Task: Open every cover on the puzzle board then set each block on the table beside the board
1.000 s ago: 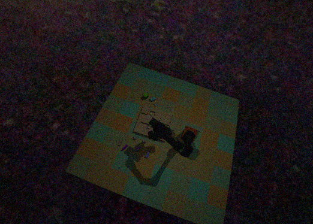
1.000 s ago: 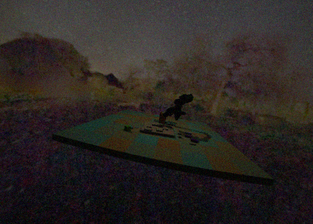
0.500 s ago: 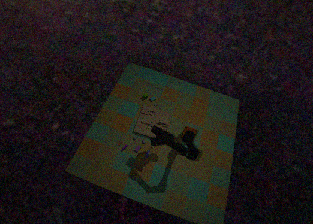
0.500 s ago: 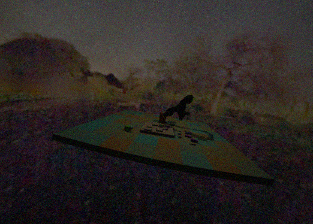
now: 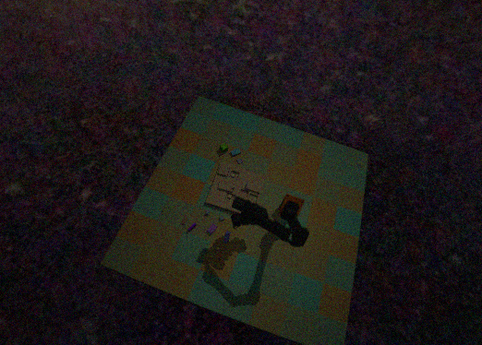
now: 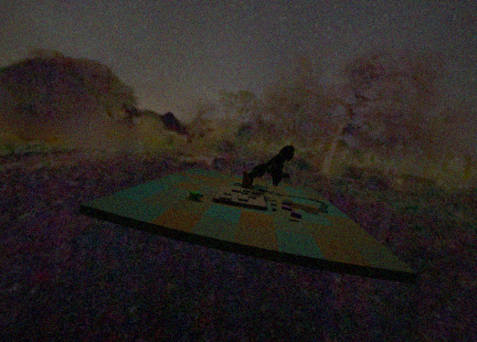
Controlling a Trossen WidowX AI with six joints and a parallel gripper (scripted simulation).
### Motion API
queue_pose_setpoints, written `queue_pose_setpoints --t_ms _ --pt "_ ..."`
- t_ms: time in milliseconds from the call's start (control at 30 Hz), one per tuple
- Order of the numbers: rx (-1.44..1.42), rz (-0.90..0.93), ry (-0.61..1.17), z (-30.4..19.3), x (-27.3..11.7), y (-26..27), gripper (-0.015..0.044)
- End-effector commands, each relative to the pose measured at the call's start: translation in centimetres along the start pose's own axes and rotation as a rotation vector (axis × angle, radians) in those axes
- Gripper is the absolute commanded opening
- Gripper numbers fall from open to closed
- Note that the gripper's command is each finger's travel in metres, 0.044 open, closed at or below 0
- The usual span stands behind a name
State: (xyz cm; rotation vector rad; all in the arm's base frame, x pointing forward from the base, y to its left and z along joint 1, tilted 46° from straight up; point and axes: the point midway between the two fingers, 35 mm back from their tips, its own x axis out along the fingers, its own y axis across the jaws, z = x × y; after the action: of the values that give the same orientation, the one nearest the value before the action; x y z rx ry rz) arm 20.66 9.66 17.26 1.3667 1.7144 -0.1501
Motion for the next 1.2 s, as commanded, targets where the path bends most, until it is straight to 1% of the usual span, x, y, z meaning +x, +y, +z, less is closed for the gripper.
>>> queue_pose_setpoints --t_ms 0,1167 --pt "0.004 -0.002 -0.002 0.1 0.6 0.0 0.0080" --pt "0.002 0.000 -0.004 0.1 6.3 0.1 0.0080"
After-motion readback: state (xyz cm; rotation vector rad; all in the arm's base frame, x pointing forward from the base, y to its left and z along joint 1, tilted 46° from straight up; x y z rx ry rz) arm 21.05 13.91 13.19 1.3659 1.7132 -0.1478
